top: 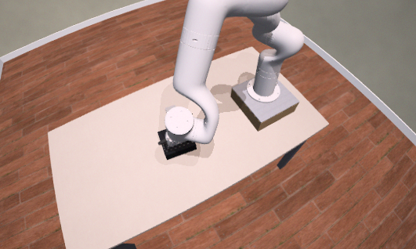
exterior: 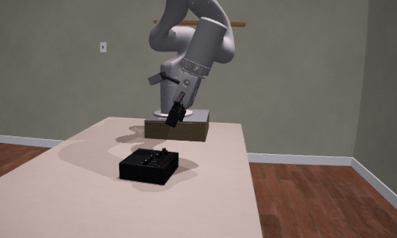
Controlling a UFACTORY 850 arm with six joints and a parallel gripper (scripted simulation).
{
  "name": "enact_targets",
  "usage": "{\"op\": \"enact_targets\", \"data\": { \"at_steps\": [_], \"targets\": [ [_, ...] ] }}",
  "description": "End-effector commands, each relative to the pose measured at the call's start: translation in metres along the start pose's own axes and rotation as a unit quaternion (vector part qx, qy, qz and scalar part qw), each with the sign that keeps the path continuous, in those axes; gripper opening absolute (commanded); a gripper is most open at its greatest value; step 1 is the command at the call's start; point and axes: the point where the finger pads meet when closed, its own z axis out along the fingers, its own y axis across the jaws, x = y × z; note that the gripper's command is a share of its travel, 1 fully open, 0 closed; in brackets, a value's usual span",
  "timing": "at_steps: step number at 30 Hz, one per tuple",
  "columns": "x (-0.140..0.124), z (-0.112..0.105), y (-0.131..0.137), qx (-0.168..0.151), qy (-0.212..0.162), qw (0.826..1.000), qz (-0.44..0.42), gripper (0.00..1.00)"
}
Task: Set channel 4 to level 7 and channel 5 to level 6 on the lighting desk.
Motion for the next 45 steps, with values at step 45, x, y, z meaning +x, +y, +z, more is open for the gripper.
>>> {"op": "enact_targets", "data": {
  "at_steps": [45],
  "targets": [
    [0.076, 0.016, -0.001, 0.0, -0.171, 0.984, -0.039, 1.0]
  ]
}}
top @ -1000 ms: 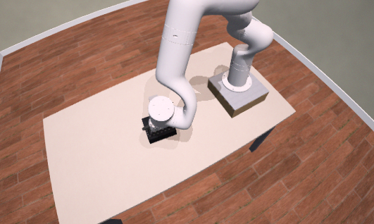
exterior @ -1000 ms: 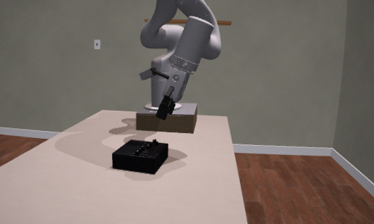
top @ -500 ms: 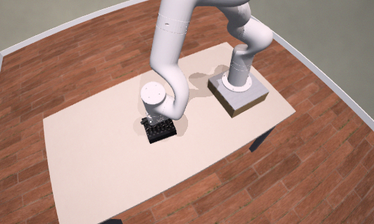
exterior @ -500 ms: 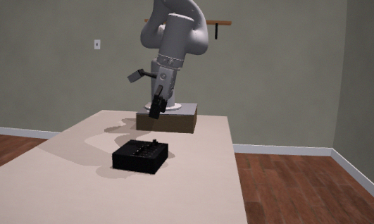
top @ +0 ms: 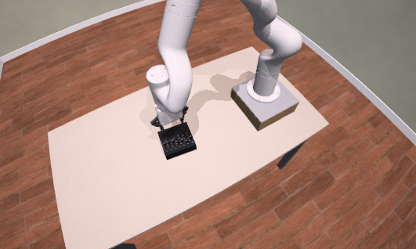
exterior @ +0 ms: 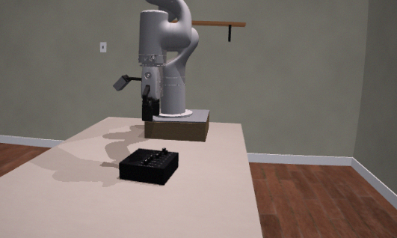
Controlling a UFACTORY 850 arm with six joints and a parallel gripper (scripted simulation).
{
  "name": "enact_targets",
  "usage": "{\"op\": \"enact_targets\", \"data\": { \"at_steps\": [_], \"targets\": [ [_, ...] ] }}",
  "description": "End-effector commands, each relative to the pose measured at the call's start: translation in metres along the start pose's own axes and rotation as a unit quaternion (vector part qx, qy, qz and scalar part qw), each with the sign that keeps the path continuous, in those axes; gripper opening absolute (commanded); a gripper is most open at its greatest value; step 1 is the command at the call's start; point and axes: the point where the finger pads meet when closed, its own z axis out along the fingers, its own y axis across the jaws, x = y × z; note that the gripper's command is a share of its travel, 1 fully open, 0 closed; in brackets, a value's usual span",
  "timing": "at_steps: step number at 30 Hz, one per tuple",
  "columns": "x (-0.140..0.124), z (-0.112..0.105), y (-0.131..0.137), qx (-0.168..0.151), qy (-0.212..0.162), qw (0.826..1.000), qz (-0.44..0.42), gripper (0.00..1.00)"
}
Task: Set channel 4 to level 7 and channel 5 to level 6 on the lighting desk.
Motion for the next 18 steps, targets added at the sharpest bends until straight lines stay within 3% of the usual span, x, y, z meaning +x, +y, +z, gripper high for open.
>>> {"op": "enact_targets", "data": {
  "at_steps": [1, 5, 8, 9, 11, 15, 16, 18],
  "targets": [
    [0.001, -0.001, -0.001, -0.001, -0.003, 1.0, -0.001, 1.0],
    [-0.003, 0.005, -0.001, -0.001, -0.003, 1.0, 0.004, 1.0],
    [-0.029, 0.045, -0.004, -0.004, -0.005, 0.999, 0.034, 1.0],
    [-0.029, 0.045, -0.004, -0.004, -0.005, 0.999, 0.034, 1.0],
    [-0.045, 0.07, -0.003, -0.006, -0.005, 0.999, 0.053, 1.0],
    [-0.048, 0.076, -0.003, -0.006, -0.006, 0.998, 0.058, 1.0],
    [-0.048, 0.076, -0.003, -0.006, -0.006, 0.998, 0.058, 0.0],
    [-0.048, 0.076, -0.003, -0.006, -0.006, 0.998, 0.058, 0.0]
  ]
}}
